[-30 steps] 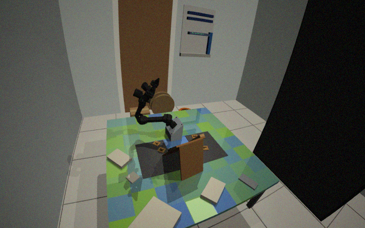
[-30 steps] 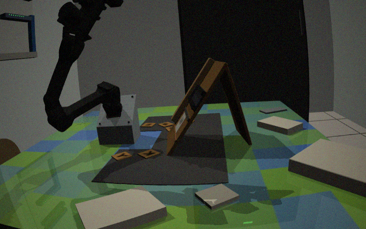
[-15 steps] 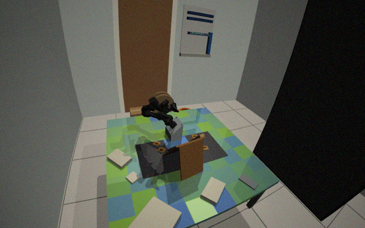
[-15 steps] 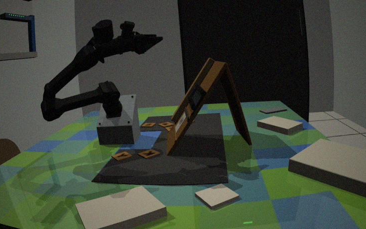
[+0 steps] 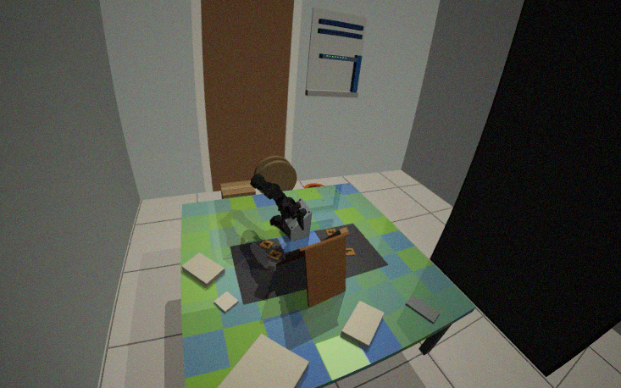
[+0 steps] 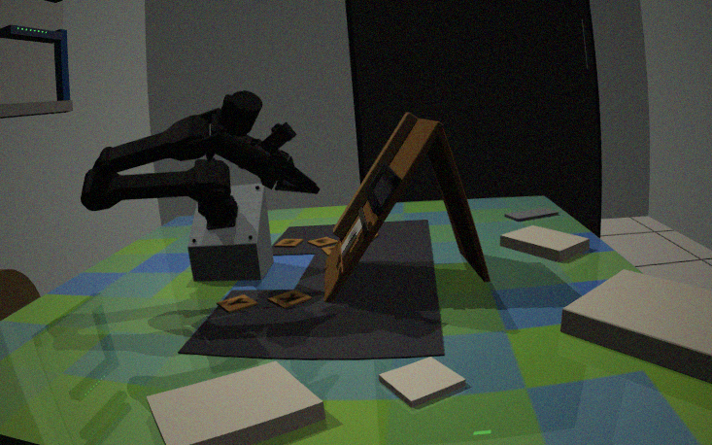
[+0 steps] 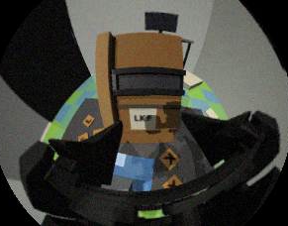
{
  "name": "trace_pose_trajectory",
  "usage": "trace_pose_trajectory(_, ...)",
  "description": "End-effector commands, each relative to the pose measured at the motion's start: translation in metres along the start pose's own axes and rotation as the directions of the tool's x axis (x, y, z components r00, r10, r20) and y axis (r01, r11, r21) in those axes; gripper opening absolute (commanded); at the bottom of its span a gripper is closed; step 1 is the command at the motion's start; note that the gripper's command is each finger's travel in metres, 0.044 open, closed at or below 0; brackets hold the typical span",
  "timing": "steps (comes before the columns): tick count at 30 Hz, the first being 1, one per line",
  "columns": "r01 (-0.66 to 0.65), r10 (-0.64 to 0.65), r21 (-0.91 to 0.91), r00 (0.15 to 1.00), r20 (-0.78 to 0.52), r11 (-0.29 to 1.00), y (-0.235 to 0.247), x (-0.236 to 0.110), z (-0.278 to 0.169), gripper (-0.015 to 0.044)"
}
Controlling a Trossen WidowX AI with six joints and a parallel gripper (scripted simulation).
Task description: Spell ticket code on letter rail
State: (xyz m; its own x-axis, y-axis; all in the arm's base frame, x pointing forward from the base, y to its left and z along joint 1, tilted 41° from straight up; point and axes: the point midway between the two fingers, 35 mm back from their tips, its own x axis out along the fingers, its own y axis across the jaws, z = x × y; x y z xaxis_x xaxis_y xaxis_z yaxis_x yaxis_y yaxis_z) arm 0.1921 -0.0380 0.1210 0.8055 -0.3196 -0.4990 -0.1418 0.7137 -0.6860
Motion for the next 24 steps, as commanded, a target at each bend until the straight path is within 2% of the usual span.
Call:
trace_pose_trajectory(1,0.009,-0.010,-0.015,0.999,-0.035,1.000,0.001,0.003,-0.009,0.0440)
trace_pose_trajectory(13,0.001,-0.002,-0.035,0.999,-0.035,0.999,0.000,0.001,-0.006,0.0440)
trace_pose_trajectory(18,-0.087,0.079,-0.261,0.996,-0.042,0.961,-0.009,-0.011,0.026,0.0440)
trace_pose_trajectory(24,-0.211,0.204,-0.602,0.976,-0.080,0.770,-0.015,-0.027,0.068,0.0440)
